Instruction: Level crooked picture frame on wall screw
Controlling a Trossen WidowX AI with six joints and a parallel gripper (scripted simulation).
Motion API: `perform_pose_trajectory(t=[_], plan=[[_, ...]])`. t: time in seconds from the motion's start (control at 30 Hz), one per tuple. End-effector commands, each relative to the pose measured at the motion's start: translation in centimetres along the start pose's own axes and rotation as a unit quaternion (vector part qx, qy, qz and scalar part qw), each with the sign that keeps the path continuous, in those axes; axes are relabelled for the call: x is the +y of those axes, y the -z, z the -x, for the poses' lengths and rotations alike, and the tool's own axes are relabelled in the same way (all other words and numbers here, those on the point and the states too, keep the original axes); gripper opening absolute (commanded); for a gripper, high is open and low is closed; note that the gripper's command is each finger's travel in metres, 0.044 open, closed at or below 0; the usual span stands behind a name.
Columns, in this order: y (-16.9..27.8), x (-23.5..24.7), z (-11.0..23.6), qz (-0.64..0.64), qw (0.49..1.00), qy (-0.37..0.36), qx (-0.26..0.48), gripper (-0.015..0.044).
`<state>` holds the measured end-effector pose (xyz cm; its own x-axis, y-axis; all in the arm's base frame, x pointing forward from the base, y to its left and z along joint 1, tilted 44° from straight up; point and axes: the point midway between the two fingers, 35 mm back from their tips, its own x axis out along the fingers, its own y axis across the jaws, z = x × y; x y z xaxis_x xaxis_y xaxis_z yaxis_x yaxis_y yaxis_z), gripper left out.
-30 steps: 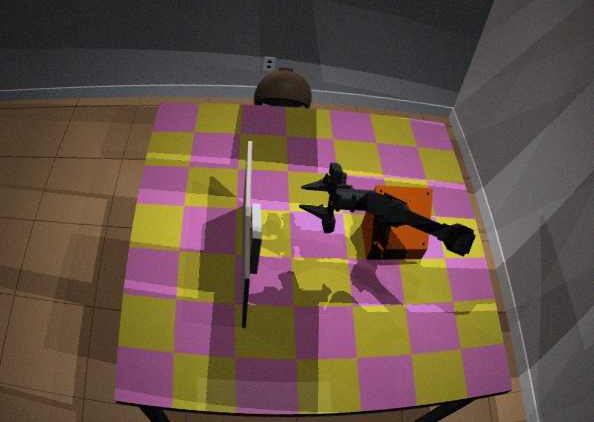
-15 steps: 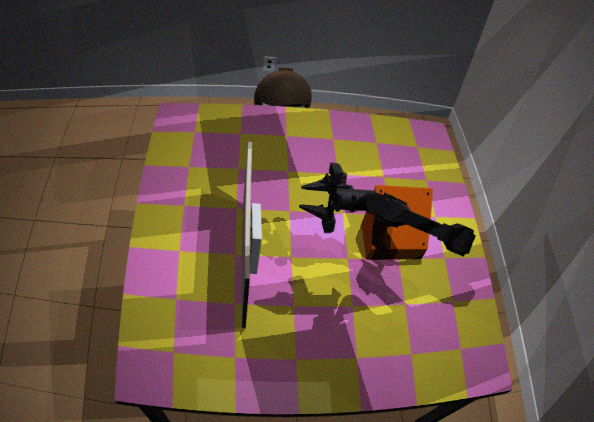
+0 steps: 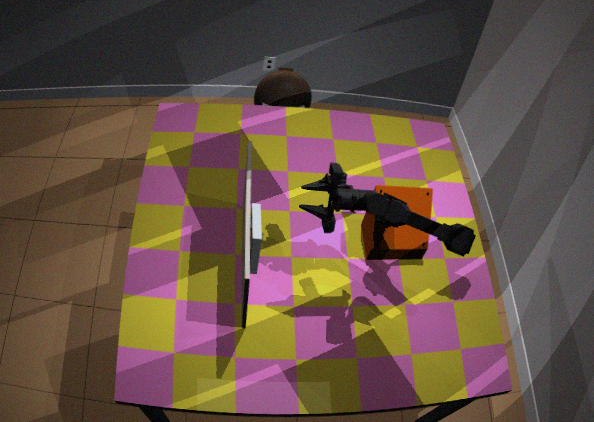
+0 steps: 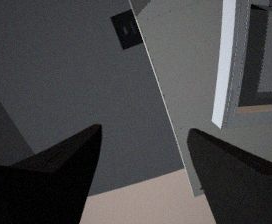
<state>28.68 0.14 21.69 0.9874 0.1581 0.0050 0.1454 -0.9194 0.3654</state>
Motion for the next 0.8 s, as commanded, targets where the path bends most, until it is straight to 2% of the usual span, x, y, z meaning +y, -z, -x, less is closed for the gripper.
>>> perform_pose_trajectory(t=[0.0, 0.47, 0.77], plan=[[0.0, -0.1, 0.0, -0.002, 1.000, 0.003, 0.000, 0.0260], [-0.1, -0.1, -0.1, 0.000, 1.000, 0.000, 0.000, 0.0260], [-2.5, -7.1, -1.0, 0.025, 1.000, -0.001, -0.013, 0.0260]])
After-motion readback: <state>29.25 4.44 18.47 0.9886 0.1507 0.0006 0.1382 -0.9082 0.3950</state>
